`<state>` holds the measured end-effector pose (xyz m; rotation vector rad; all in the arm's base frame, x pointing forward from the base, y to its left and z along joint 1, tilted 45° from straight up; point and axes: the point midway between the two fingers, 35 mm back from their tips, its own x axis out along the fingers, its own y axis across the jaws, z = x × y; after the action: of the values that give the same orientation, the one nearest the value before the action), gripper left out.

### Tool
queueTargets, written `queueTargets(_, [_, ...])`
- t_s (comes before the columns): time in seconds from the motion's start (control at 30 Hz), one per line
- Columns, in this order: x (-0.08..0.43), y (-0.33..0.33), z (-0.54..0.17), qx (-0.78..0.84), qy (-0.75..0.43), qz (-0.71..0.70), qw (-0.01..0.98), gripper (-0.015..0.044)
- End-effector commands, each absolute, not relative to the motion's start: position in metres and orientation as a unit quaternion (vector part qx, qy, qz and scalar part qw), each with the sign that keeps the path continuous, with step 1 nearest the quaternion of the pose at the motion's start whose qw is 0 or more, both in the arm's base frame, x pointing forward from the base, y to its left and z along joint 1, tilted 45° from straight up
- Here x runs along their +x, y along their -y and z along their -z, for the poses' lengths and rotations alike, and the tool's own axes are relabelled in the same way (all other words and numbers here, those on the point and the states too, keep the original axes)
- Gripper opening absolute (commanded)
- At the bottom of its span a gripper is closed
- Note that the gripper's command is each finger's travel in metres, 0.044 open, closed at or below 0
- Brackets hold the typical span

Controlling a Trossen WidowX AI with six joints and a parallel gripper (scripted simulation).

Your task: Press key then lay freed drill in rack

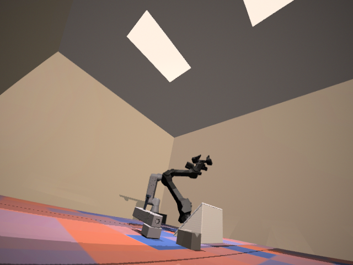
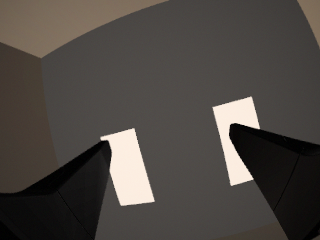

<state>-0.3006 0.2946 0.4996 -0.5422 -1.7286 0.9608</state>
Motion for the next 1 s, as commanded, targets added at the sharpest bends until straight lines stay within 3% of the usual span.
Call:
queueTargets(0.0, [-0.301, -0.295, -0.500, -0.226, 0.721, -0.401, 0.519, 0.0374])
queueTargets(0.27, [-0.299, -0.296, -0.499, -0.228, 0.719, -0.401, 0.520, 0.0164])
queueTargets(0.47, [-0.253, -0.353, -0.476, -0.324, 0.694, -0.384, 0.516, 0.0006])
queueTargets(0.97, [-0.093, -0.459, -0.373, -0.615, 0.598, -0.344, 0.383, 0.0000])
